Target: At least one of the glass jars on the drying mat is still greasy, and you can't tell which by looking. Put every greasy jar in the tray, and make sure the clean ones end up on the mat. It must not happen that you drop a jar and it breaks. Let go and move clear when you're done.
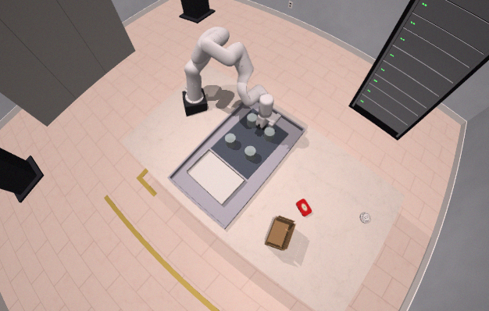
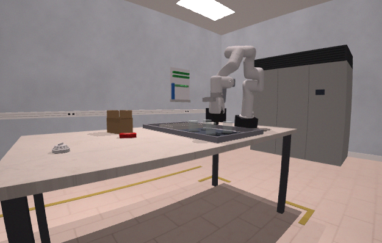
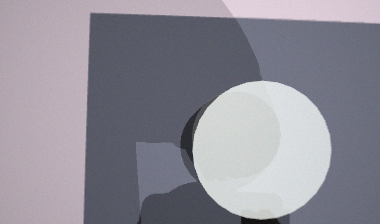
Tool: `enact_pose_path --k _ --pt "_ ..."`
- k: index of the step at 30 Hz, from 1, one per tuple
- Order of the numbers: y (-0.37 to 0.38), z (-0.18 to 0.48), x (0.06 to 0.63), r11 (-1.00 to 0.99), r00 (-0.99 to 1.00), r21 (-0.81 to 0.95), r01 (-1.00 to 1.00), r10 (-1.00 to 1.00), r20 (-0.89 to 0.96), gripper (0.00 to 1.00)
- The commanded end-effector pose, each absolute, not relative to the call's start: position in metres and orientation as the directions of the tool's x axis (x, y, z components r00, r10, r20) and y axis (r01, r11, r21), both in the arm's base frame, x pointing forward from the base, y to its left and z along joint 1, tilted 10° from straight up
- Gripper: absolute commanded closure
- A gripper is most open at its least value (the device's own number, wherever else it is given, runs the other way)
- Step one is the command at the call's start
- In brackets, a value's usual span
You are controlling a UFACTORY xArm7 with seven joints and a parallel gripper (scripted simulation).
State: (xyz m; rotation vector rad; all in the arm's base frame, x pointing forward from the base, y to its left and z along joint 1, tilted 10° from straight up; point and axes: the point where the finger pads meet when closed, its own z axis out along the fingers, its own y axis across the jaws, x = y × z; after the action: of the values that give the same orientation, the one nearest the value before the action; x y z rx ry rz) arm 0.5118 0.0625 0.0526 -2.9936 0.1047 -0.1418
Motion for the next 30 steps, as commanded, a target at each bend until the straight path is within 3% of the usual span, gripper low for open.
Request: enact_pose_path --k 1,30 --pt "0.0620 0.0552 0.5142 -0.987 0.993 -0.146 -0.063 -0.077 0.094 1.00" --pt "0.0614 0.0582 0.5172 -0.987 0.993 -0.146 -0.063 -0.077 0.094 1.00"
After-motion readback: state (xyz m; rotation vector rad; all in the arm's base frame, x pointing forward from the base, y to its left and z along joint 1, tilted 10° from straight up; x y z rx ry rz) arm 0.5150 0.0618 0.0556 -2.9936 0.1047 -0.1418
